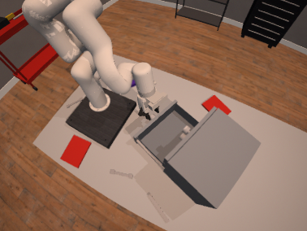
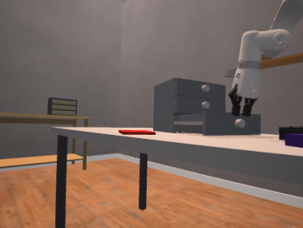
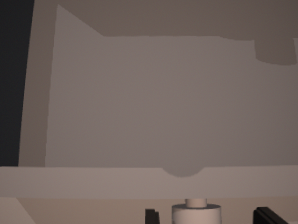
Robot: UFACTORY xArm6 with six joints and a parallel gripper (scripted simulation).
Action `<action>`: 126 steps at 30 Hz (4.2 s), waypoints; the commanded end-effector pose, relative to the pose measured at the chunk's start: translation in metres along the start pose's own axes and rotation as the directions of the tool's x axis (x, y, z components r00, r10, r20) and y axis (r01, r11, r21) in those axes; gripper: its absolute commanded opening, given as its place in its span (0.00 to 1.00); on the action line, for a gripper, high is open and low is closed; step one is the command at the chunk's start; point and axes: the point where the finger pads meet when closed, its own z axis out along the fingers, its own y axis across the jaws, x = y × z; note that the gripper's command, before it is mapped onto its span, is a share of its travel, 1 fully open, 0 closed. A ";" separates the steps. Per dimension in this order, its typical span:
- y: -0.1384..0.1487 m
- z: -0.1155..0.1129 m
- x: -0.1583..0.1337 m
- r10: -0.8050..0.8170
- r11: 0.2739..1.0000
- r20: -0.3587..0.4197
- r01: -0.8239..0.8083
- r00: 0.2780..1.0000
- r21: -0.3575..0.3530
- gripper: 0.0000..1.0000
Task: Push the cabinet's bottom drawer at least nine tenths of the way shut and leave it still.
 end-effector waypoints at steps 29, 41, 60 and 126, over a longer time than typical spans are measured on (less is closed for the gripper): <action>0.000 0.037 -0.008 0.000 1.000 -0.003 0.000 1.000 0.002 0.60; 0.000 0.043 -0.009 0.000 1.000 -0.003 0.000 1.000 0.002 0.60; 0.000 0.045 -0.010 0.000 1.000 -0.003 0.000 1.000 0.002 0.60; 0.000 0.051 0.019 0.000 1.000 -0.003 0.000 1.000 0.002 0.00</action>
